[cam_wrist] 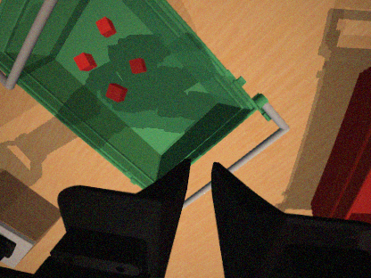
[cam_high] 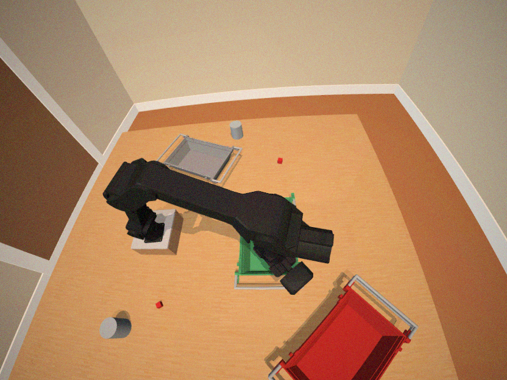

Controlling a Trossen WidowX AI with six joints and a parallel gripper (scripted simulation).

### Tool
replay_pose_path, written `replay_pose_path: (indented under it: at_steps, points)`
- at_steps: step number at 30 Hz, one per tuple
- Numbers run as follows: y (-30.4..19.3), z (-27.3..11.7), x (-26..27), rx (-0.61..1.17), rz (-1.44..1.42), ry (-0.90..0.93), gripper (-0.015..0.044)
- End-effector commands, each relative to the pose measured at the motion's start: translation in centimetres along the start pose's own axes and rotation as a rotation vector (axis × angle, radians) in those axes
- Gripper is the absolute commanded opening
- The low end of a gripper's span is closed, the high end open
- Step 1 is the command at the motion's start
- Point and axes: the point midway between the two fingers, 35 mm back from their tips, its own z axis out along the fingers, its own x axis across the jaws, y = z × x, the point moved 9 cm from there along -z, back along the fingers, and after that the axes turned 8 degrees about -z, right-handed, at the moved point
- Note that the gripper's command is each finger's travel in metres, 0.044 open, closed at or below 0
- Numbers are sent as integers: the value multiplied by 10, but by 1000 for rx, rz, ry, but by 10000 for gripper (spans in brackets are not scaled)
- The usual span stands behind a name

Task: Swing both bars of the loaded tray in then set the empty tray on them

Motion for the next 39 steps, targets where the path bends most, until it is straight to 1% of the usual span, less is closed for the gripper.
replay_pose_path:
  at_steps: [1,16,29,34,39]
  points:
    - [-51,25,-24,27,677,-6,80]
    - [-51,27,-24,27,677,-6,80]
    - [-53,84,-24,27,677,-6,80]
    - [-51,81,-23,27,677,-6,80]
    - [-42,60,-15,26,677,-5,80]
